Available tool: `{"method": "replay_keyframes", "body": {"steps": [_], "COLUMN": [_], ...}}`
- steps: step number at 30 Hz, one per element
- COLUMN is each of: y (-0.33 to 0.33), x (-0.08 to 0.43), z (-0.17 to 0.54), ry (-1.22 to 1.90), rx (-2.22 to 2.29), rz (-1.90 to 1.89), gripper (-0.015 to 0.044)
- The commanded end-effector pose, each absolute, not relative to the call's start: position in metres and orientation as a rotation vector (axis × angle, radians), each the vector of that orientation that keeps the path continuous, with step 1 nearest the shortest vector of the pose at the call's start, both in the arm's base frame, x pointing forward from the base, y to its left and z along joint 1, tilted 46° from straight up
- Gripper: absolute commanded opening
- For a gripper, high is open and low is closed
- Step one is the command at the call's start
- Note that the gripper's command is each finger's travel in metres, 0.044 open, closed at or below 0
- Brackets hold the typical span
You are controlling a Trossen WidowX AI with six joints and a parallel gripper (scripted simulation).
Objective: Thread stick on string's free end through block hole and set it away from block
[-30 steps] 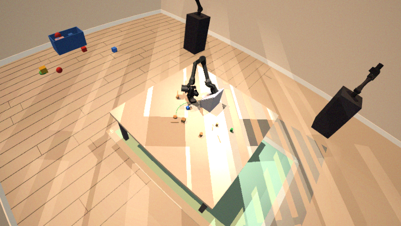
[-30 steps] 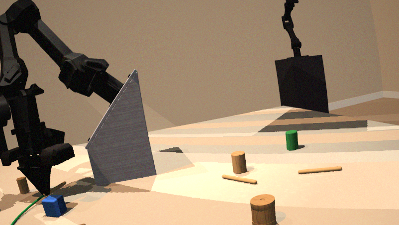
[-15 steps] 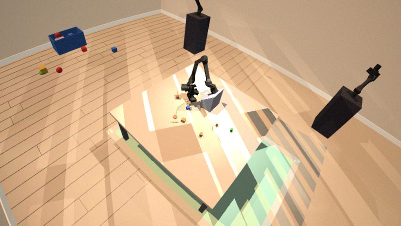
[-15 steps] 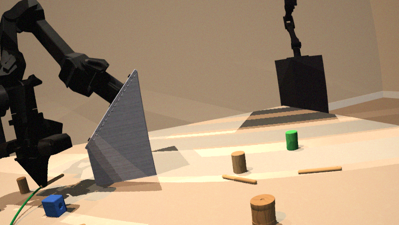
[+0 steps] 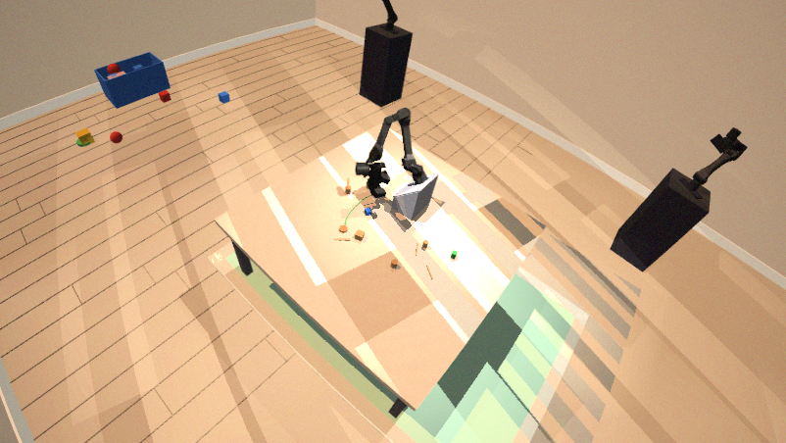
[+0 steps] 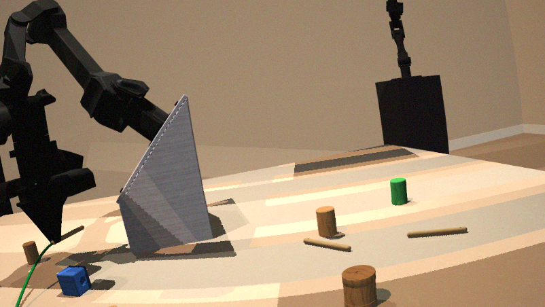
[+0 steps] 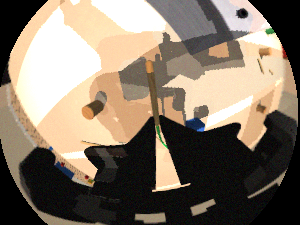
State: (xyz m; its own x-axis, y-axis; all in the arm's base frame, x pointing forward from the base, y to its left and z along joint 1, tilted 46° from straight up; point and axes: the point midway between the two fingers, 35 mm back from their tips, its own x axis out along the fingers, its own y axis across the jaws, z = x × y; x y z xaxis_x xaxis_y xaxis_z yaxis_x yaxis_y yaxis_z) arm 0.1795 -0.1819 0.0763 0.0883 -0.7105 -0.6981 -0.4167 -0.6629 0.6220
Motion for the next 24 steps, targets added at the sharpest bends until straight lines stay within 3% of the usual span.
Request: {"method": "replay_keyframes", "body": {"steps": [1,11,24], "y": [-0.1793,-0.1742,-0.1699], "x": [0.1793,0.1776,0.1843], "z": [0.0834,0.0845,0.0881], "ry": [-1.139,-1.100,-0.596], "rx": [2.111,2.088,1.758], "rz": [-1.585,-1.606,-1.699], "gripper": [0.0000,0.0000,0.0000]}}
